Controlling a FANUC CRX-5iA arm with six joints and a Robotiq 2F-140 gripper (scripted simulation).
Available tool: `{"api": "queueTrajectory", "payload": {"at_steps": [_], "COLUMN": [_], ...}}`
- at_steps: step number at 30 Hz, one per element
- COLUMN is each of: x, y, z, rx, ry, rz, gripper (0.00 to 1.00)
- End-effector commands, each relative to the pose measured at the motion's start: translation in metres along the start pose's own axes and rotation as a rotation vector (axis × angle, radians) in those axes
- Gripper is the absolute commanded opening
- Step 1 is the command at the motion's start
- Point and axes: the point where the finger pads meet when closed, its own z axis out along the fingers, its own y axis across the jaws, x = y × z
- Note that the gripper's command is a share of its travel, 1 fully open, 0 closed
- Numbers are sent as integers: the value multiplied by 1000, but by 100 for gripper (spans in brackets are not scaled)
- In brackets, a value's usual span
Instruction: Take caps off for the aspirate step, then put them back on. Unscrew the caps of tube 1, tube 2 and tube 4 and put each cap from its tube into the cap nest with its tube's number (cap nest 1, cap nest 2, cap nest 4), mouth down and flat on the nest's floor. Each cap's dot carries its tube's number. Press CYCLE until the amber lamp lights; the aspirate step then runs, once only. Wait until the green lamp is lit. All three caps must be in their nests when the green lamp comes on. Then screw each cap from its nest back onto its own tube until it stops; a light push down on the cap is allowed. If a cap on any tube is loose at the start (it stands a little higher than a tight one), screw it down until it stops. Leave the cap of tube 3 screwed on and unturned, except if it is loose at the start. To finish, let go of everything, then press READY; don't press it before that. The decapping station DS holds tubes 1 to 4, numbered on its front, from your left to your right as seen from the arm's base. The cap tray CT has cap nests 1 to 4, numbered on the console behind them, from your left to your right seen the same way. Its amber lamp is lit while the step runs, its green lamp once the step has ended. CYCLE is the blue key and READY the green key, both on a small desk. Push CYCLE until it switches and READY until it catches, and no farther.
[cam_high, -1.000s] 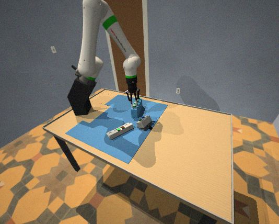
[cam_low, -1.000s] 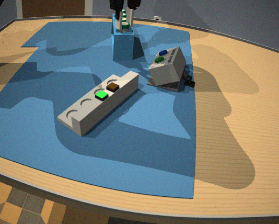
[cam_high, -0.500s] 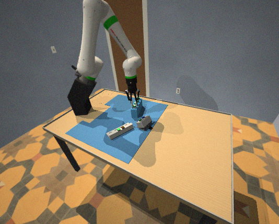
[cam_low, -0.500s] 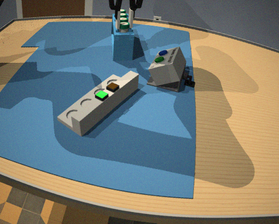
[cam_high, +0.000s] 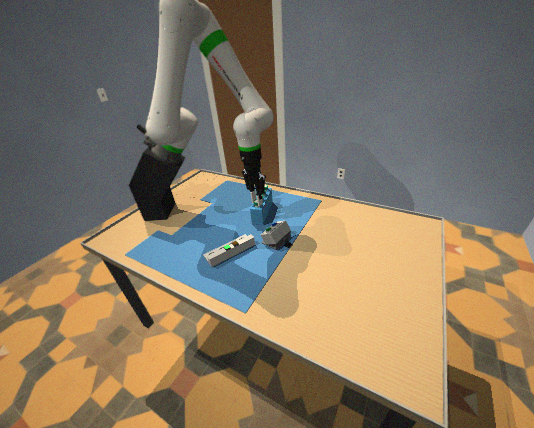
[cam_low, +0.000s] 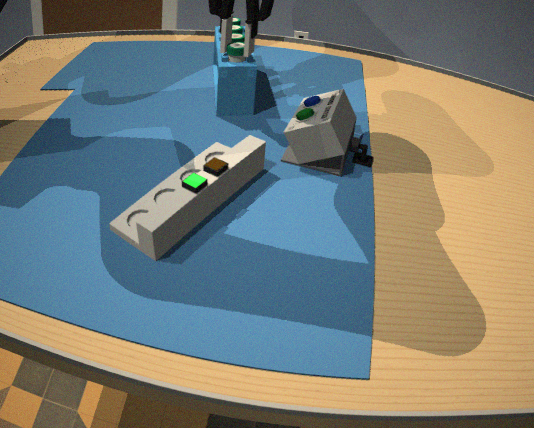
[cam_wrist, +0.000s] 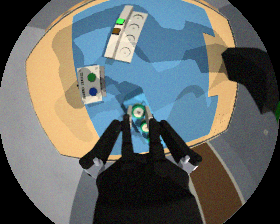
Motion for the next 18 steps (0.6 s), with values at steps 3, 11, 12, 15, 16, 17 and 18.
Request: {"api": "queueTrajectory", "payload": {"at_steps": [3,11,12,15,16,17,18], "x": [-1,-1,-1,-1,-1,-1,-1], "y": [0,0,0,0,0,0,0], "z": [0,0,0,0,0,0,0], "rx": [13,13,13,13,13,11,9], "ry": [47,47,47,47,47,47,48], "rz": [58,58,58,58,58,-25,-109], "gripper": [0,35,35,35,35,35,35]}}
